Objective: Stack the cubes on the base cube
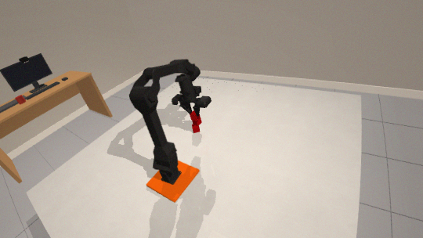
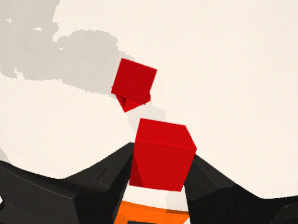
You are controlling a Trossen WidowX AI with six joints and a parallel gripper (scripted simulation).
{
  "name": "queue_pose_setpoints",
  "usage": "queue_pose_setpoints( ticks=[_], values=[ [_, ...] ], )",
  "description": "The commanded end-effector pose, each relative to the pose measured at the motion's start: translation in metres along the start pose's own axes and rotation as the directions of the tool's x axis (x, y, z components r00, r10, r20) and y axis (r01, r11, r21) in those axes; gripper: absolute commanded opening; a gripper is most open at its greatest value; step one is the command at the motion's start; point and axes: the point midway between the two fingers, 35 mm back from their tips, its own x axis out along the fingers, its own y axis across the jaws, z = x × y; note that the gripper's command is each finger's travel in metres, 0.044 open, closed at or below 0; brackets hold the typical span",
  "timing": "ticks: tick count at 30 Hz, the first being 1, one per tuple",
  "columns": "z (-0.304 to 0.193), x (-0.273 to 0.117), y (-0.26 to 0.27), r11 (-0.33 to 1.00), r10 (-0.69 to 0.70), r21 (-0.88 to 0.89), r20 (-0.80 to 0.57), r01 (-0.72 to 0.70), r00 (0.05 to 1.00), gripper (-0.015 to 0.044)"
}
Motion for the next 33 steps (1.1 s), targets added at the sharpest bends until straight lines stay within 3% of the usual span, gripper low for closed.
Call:
queue_pose_setpoints(
  ticks=[1,8,33],
  values=[
    [0.0,0.001,0.015,0.997,0.007,0.078,0.001,-0.007,1.0,0.0105],
    [-0.001,0.002,0.036,0.982,0.009,0.189,0.0,-0.009,1.0,0.0105],
    [-0.002,0.033,0.036,0.984,0.005,0.176,-0.005,-0.004,1.0,0.0105]
  ],
)
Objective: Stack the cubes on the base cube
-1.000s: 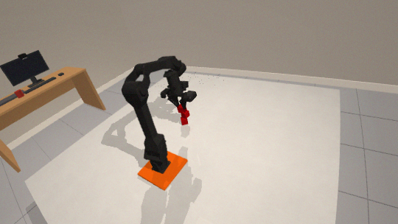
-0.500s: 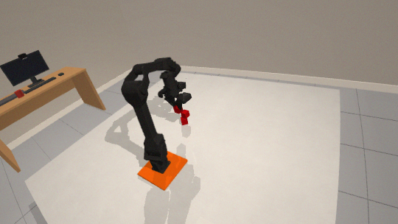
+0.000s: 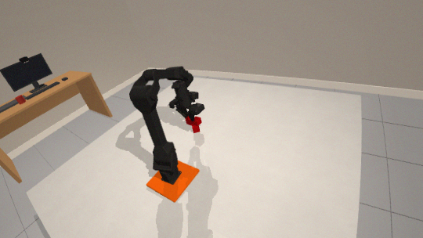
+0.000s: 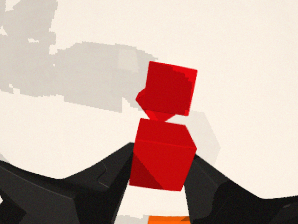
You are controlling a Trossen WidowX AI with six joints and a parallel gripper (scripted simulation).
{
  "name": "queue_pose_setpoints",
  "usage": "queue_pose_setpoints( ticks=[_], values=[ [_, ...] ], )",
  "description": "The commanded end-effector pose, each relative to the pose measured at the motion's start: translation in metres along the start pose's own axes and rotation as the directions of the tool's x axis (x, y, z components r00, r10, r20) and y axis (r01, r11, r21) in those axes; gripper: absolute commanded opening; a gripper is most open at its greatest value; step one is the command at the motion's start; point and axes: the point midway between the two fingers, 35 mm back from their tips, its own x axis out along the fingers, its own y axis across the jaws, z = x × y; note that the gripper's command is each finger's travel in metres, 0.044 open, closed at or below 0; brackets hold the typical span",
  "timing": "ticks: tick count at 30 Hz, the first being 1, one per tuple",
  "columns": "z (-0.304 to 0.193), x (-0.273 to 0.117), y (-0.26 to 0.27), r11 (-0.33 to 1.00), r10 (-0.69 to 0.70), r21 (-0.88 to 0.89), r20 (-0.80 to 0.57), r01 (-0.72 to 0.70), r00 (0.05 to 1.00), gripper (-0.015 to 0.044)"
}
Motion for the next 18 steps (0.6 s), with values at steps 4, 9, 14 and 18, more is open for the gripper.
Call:
queue_pose_setpoints(
  ticks=[4,9,14,18],
  values=[
    [0.0,0.001,0.0,1.0,0.002,-0.004,-0.001,-0.002,1.0,0.0105],
    [0.0,0.008,0.0,1.0,0.003,0.0,0.0,-0.003,1.0,0.0105],
    [0.001,0.018,0.001,1.0,0.005,0.006,0.002,-0.005,1.0,0.0105],
    [0.001,0.026,0.001,1.0,0.006,0.01,0.003,-0.006,1.0,0.0105]
  ],
)
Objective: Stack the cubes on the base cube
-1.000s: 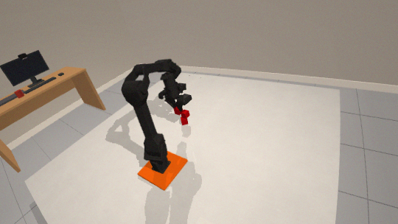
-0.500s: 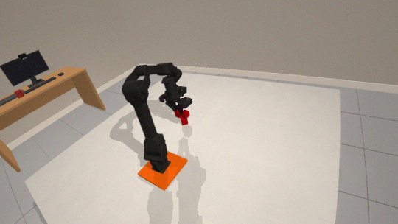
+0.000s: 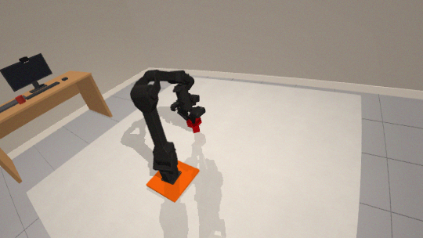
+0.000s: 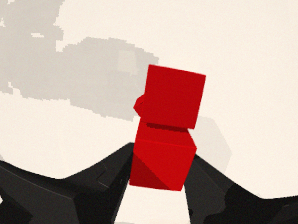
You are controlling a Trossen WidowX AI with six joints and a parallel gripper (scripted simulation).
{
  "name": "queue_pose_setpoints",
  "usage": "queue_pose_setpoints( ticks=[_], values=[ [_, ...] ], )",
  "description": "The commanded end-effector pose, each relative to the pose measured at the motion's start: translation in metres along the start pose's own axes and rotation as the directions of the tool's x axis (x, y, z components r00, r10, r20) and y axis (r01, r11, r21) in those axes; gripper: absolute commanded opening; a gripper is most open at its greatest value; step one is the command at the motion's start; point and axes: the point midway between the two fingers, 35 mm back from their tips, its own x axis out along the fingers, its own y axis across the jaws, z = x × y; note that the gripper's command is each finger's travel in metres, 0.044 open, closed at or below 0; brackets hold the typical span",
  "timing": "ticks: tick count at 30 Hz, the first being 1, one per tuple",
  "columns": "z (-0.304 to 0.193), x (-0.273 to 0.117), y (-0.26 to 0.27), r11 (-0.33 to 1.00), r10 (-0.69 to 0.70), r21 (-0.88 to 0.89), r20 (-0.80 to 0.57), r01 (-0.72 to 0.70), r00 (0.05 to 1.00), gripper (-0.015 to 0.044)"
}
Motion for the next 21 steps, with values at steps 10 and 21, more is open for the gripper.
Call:
queue_pose_setpoints(
  ticks=[10,21],
  values=[
    [-0.0006,0.0124,0.0003,1.0,0.004,0.01,-0.003,-0.004,1.0,0.0105],
    [-0.0006,0.0139,0.0003,1.0,0.004,0.01,-0.003,-0.004,1.0,0.0105]
  ],
)
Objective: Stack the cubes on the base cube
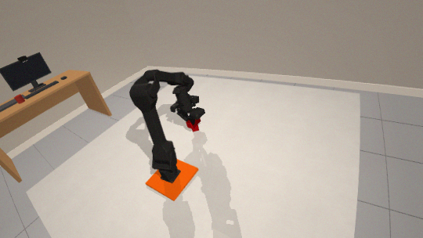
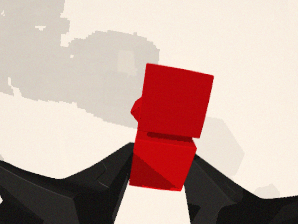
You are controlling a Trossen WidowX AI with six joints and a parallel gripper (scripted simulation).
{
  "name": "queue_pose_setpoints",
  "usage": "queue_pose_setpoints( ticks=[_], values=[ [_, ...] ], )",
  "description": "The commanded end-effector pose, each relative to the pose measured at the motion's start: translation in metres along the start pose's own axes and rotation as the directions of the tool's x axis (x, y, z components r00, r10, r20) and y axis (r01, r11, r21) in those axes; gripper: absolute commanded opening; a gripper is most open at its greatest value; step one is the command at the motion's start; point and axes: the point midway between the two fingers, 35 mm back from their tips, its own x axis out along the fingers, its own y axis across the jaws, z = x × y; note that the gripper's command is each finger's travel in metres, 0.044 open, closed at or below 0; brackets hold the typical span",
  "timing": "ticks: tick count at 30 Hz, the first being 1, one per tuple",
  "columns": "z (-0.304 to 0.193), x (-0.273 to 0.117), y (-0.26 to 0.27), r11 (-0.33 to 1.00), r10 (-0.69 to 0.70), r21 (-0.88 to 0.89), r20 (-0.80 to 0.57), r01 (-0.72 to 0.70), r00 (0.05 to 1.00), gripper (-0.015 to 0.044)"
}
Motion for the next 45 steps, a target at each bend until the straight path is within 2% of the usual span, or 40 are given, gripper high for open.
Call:
queue_pose_setpoints(
  ticks=[1,8,12,45],
  values=[
    [0.0,0.001,0.001,1.0,0.005,0.004,-0.001,-0.005,1.0,0.0105],
    [0.0,0.001,0.001,1.0,0.005,0.004,-0.001,-0.005,1.0,0.0105],
    [0.0,0.001,0.001,1.0,0.005,0.004,-0.001,-0.005,1.0,0.0205],
    [0.0,-0.046,0.0,1.0,0.0,0.0,0.0,0.0,1.0,0.0205]
  ],
)
